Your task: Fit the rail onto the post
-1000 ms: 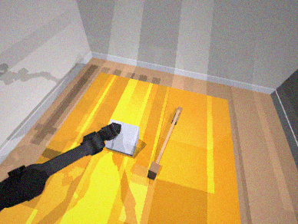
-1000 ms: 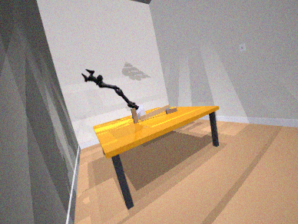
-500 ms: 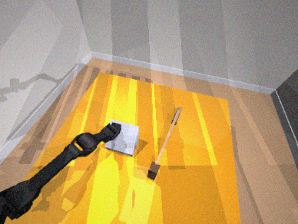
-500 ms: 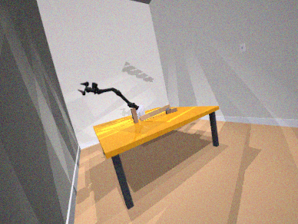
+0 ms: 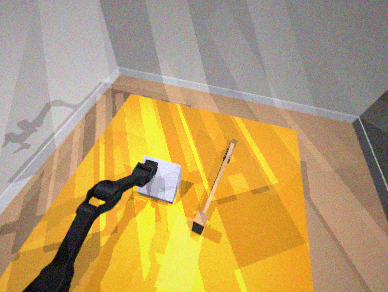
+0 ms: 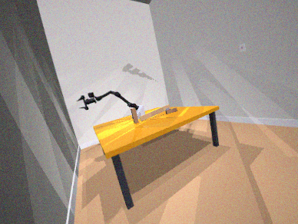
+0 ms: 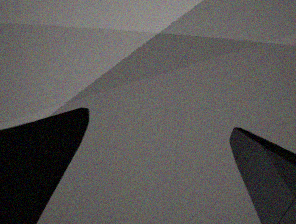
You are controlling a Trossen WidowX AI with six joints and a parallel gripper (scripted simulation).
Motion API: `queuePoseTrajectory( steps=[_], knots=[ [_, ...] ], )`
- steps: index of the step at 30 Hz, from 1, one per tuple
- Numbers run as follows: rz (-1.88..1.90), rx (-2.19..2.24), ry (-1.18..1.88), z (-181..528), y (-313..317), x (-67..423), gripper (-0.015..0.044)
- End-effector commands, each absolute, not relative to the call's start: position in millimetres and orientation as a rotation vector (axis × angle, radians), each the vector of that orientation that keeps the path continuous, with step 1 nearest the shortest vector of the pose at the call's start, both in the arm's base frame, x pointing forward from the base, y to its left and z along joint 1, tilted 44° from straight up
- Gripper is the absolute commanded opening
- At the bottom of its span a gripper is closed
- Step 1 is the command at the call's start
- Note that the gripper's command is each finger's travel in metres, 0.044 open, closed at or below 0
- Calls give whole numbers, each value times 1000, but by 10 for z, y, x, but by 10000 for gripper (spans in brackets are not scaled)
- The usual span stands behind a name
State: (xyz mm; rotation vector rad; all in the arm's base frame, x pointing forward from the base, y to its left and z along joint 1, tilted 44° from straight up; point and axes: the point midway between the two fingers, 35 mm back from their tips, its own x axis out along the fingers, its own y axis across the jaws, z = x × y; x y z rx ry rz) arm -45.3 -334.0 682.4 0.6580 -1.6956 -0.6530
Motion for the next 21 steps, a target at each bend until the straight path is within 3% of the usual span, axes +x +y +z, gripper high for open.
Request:
queuePoseTrajectory(
  steps=[1, 9, 21],
  knots=[
    [-807, 710, -1586, 6485, -3719, -177, 440],
    [-967, 868, -1275, 5780, -4189, 725, 440],
    [-1173, 814, -801, 4919, -4367, 1702, 440]
  ],
)
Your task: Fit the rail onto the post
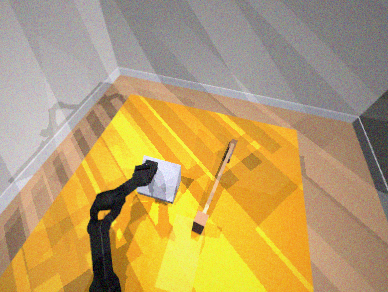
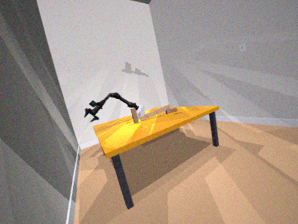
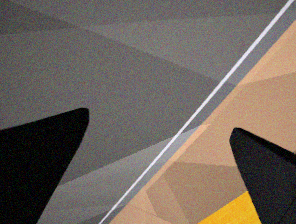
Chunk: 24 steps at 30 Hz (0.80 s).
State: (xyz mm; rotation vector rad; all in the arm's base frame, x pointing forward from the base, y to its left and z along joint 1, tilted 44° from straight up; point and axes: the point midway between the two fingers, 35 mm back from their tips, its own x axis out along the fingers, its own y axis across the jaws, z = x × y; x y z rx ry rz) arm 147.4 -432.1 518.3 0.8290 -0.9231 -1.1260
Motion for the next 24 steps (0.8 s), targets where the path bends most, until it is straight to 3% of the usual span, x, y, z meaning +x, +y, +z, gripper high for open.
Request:
queuePoseTrajectory(
  steps=[1, 13, 24],
  knots=[
    [-1184, 804, -758, 4847, -4364, 1783, 440],
    [-1198, 519, -28, 3607, -3944, 3016, 440],
    [-910, -4, 713, 2251, -2833, 3946, 440]
  ],
)
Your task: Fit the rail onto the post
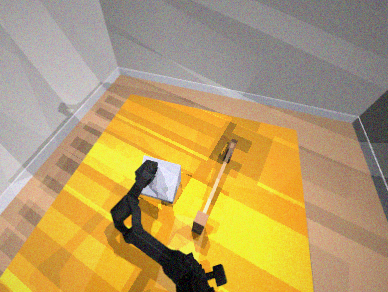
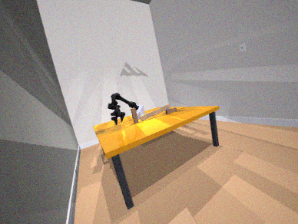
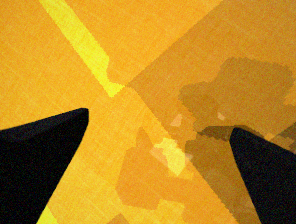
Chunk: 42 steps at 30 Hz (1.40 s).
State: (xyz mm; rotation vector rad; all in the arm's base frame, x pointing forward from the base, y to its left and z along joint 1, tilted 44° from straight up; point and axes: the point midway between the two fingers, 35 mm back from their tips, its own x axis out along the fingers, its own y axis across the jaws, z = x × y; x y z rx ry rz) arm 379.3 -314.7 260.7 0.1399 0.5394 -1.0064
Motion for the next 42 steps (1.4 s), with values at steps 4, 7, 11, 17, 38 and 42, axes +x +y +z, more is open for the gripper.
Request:
queuePoseTrajectory(
  steps=[4, 7, 11, 17, 38, 42],
  knots=[
    [-712, -235, 920, 1841, -2264, 4118, 440],
    [-547, -421, 1054, 1556, -1835, 4169, 440],
    [-314, -677, 1229, 1154, -1305, 4119, 440],
    [-75, -961, 1414, 781, -936, 3914, 440],
    [570, -1643, 1733, 245, -470, 3332, 440],
    [570, -1643, 1732, 196, -513, 3339, 440]
  ],
)
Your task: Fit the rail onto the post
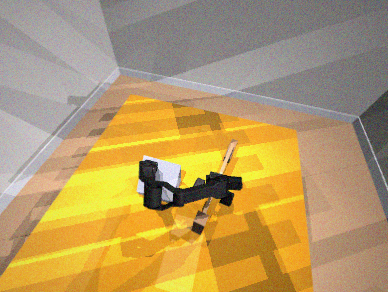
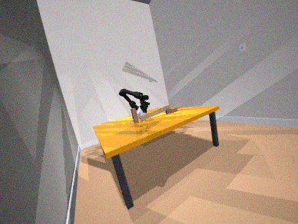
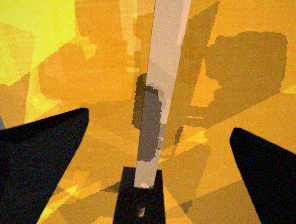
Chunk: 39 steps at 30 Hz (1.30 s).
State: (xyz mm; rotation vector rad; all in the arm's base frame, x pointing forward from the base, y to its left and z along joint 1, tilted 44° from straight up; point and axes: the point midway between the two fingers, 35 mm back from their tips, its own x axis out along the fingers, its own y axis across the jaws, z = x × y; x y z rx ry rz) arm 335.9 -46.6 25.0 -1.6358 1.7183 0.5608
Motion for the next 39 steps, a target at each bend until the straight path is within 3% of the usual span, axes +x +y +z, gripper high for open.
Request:
queuePoseTrajectory(
  steps=[1, 39],
  knots=[
    [570, -1643, 1732, 184, -524, 3341, 440],
    [567, -1646, 1735, -228, -933, 3340, 440]
  ],
)
